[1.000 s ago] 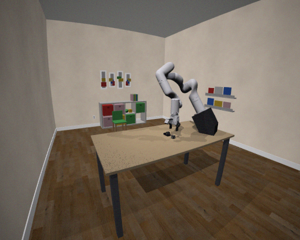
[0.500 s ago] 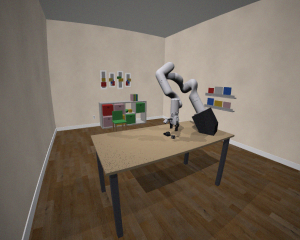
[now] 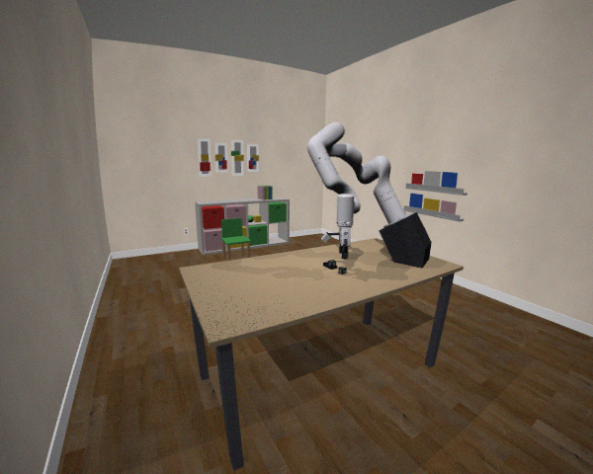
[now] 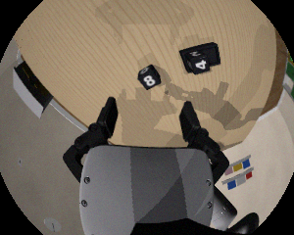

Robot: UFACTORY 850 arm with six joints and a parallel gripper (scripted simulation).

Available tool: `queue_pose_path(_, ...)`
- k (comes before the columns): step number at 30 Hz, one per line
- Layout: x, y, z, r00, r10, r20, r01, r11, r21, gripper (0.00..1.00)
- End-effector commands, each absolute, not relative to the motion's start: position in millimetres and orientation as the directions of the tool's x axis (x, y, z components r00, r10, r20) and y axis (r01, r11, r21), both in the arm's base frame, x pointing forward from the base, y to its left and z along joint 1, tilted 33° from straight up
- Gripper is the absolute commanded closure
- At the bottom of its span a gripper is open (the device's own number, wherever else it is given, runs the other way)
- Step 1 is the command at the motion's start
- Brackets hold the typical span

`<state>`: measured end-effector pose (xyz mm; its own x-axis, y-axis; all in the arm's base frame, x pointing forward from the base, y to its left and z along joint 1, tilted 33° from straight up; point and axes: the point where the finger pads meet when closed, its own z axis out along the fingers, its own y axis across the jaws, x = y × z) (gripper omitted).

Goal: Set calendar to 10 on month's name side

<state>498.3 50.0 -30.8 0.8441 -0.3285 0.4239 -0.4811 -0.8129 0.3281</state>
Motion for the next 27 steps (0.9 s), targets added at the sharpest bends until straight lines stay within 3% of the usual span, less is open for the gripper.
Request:
queue_pose_path(1, 498.7, 50.7, -29.9, 0.745, -0.456, 0.487, -0.615, -0.752, 0.236, 0.00)
queue_pose_path(7, 498.7, 50.9, -29.6, 0.679, -0.530, 0.508, -0.687, -0.702, 0.186, 0.00)
queue_pose_path(16, 498.6, 51.5, -28.5, 0.409, -0.735, 0.541, -0.875, -0.484, 0.005, 0.00)
queue_pose_path(27, 498.6, 51.9, -27.7, 0.149, -0.840, 0.521, -0.955, -0.260, -0.146, 0.00)
